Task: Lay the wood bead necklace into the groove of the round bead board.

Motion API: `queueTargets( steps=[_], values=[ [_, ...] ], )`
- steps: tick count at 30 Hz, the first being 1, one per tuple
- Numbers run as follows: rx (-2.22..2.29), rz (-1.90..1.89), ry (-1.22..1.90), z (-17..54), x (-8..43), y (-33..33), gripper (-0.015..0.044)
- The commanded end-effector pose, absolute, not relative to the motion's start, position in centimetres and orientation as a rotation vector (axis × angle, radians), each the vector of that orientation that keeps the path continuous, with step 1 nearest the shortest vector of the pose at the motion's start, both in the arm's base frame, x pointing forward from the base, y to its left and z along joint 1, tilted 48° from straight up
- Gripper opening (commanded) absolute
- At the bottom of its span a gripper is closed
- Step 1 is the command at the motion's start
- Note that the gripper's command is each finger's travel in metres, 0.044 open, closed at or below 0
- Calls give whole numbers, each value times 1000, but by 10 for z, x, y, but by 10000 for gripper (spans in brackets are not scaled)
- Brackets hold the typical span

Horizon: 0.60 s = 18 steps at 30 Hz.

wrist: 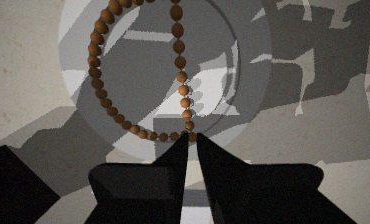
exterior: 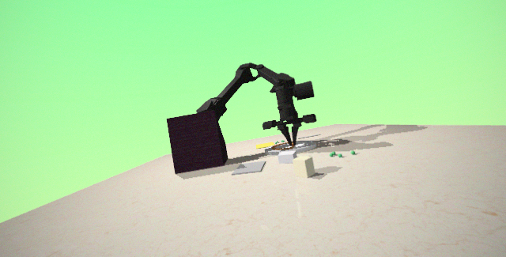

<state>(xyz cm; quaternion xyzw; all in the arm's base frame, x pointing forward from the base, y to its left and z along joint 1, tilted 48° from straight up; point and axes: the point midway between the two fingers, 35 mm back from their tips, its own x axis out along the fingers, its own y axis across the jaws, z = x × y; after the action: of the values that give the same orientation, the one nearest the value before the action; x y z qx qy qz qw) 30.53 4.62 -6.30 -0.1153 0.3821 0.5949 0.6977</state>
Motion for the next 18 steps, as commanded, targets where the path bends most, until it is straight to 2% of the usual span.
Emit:
queueTargets(
  steps=[1,4,18],
  values=[
    [-263,1327,850,-67,306,49,0],
    [-263,1327,850,-68,306,51,0],
    [-266,1329,848,-65,306,48,368]
  ],
)
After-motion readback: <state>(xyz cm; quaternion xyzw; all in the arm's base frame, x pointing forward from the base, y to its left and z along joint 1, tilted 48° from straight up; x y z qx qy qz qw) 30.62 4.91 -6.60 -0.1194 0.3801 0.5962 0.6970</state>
